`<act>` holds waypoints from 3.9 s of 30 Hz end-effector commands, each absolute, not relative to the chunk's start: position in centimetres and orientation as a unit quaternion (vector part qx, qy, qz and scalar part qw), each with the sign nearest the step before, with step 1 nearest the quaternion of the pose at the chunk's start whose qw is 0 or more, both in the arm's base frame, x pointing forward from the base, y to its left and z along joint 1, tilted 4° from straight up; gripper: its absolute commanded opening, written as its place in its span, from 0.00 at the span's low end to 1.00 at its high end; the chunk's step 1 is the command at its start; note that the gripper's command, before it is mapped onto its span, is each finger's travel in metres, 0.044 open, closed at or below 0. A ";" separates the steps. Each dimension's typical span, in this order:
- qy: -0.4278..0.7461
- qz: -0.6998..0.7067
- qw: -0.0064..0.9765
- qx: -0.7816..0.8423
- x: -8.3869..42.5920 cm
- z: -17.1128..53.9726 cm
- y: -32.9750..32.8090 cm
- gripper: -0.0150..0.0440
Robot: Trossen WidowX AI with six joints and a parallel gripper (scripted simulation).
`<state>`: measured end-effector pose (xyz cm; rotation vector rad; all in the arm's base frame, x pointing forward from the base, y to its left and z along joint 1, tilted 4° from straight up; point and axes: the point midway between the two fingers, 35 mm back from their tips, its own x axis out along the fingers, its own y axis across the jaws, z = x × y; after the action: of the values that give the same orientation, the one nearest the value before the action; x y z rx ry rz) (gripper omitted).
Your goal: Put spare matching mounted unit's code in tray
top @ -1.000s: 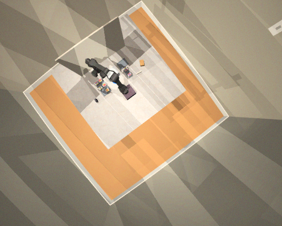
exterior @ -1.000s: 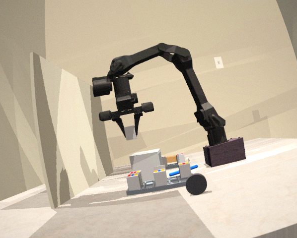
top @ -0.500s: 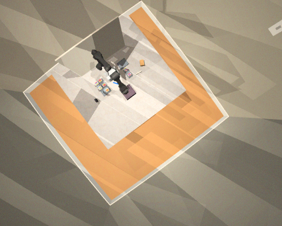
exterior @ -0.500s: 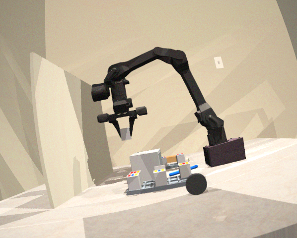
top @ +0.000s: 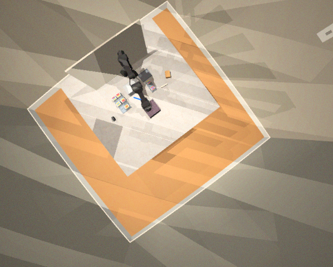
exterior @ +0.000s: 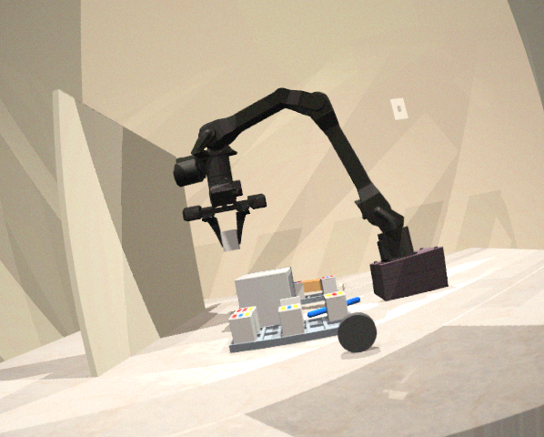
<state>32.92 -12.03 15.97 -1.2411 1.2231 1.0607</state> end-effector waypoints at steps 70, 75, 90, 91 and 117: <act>0.509 0.445 0.521 -0.521 30.1 12.0 -23.5 0.25; 0.509 0.445 0.521 -0.521 30.2 11.5 -23.6 0.25; 0.509 0.445 0.521 -0.521 30.3 10.1 -23.7 0.25; 0.509 0.445 0.521 -0.521 30.4 10.0 -23.7 0.25; 0.509 0.445 0.521 -0.521 30.5 7.5 -23.8 0.25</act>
<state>30.51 -23.90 7.77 -1.2476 1.2253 1.0627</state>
